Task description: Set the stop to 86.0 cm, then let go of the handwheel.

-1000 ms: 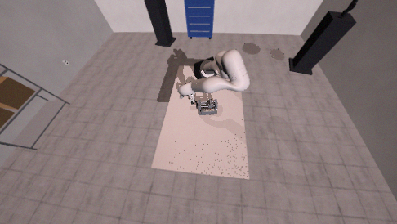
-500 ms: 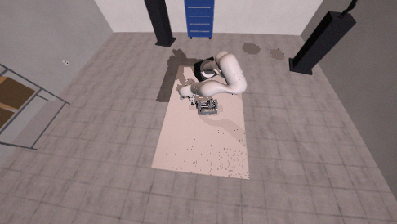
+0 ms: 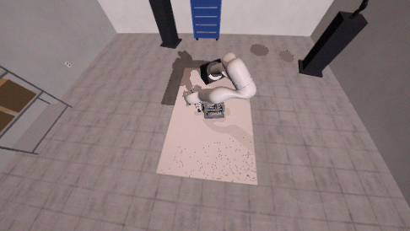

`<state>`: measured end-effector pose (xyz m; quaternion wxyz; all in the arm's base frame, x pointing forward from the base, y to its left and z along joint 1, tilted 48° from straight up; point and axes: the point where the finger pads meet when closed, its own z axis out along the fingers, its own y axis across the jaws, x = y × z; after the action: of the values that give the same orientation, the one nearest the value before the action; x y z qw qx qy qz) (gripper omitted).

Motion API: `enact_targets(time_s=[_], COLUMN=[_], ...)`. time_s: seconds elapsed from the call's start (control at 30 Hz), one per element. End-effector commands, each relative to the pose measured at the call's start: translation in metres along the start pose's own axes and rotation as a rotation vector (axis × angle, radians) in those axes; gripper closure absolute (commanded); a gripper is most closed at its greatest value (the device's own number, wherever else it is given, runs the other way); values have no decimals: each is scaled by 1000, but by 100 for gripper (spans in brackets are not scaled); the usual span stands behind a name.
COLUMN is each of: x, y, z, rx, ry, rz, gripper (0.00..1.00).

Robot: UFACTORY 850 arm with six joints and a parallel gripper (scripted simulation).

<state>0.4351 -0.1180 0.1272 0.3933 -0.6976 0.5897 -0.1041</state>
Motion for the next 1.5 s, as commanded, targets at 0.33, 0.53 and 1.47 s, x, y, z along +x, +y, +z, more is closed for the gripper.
enact_targets(time_s=[0.33,0.53,1.47], x=[0,0,0], y=[-22,-28,-1], z=[-9,-19,-58], rx=[0,0,0], ry=[1,1,1], rz=[0,0,0], gripper=[94,94,94])
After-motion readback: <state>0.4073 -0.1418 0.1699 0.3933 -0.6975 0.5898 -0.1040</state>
